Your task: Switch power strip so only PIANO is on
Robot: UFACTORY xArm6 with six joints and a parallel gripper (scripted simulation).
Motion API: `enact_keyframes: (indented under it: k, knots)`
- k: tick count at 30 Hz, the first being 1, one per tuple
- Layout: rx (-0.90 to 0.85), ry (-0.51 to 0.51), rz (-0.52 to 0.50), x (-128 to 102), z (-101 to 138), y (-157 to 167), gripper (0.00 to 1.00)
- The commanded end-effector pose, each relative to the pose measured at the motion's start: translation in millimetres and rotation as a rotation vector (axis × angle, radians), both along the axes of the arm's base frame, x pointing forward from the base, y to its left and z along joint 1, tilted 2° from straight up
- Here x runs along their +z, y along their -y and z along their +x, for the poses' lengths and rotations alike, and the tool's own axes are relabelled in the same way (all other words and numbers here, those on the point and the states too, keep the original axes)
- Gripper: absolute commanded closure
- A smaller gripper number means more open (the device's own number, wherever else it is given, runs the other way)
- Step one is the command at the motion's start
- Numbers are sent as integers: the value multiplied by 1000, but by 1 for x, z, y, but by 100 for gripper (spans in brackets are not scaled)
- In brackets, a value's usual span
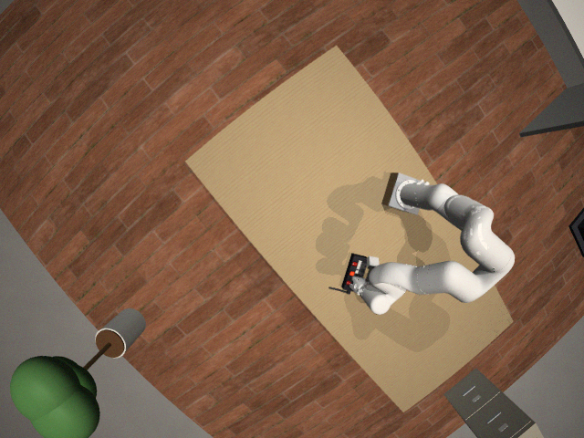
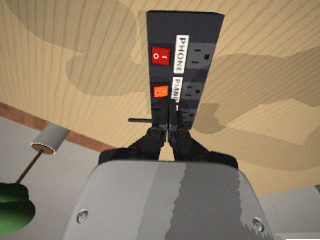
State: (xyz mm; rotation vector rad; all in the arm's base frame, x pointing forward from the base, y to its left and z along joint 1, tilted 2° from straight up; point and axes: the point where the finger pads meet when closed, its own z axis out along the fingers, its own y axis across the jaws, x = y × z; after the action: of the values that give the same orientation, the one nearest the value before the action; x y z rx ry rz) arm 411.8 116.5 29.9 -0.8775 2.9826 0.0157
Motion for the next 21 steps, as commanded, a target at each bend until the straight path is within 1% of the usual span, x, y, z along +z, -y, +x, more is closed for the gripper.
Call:
enact_keyframes:
  k: [1,10,11,16,21]
  knots:
    - [0,4,1,2,2,0,100]
    - [0,4,1,2,2,0,100]
    - [0,4,1,2,2,0,0]
    - [0,4,1,4,2,0,0]
    - [0,4,1,18,1,0,0]
